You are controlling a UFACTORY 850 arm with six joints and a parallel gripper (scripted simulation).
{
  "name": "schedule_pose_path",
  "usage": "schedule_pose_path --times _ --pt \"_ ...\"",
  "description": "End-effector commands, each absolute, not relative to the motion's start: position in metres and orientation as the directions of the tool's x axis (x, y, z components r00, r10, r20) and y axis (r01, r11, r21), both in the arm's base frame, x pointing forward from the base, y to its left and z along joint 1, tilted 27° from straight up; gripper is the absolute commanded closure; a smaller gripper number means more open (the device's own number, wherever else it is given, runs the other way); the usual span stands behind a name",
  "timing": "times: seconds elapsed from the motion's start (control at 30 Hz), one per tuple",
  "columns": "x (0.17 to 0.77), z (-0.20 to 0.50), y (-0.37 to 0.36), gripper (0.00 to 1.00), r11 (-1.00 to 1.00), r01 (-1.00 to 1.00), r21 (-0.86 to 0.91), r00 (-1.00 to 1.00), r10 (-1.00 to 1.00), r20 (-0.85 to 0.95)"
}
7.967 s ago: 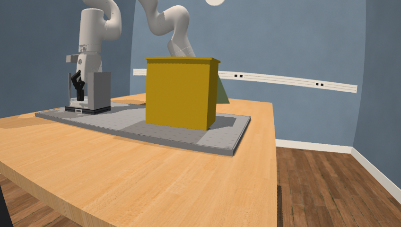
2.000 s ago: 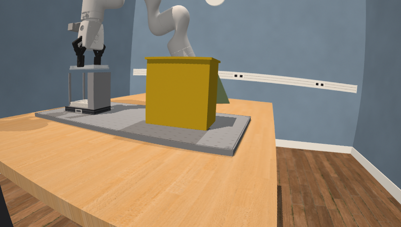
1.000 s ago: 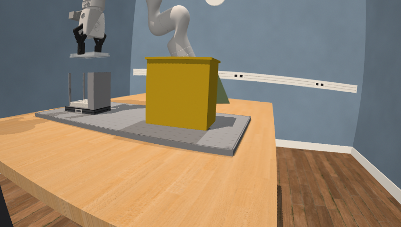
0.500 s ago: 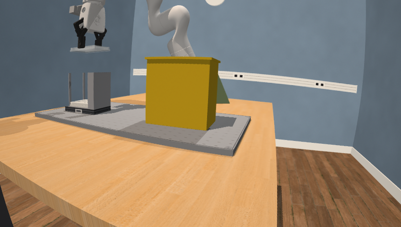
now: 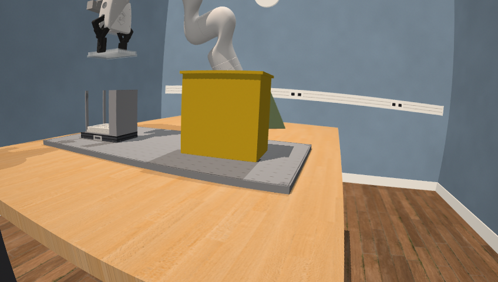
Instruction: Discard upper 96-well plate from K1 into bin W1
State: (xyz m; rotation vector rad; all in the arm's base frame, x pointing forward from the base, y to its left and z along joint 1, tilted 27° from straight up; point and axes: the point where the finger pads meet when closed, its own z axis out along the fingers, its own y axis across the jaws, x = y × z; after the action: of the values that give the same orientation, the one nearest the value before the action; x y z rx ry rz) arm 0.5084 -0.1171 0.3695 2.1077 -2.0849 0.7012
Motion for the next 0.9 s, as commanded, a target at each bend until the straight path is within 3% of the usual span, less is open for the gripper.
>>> schedule_pose_path --times 0.0,0.87 --pt "0.508 0.372 -0.116 1.0 -0.061 -0.966 -0.25 -0.041 -0.923 0.383" --pt "0.511 0.352 -0.074 1.0 -0.061 -0.966 -0.25 -0.041 -0.923 0.383"
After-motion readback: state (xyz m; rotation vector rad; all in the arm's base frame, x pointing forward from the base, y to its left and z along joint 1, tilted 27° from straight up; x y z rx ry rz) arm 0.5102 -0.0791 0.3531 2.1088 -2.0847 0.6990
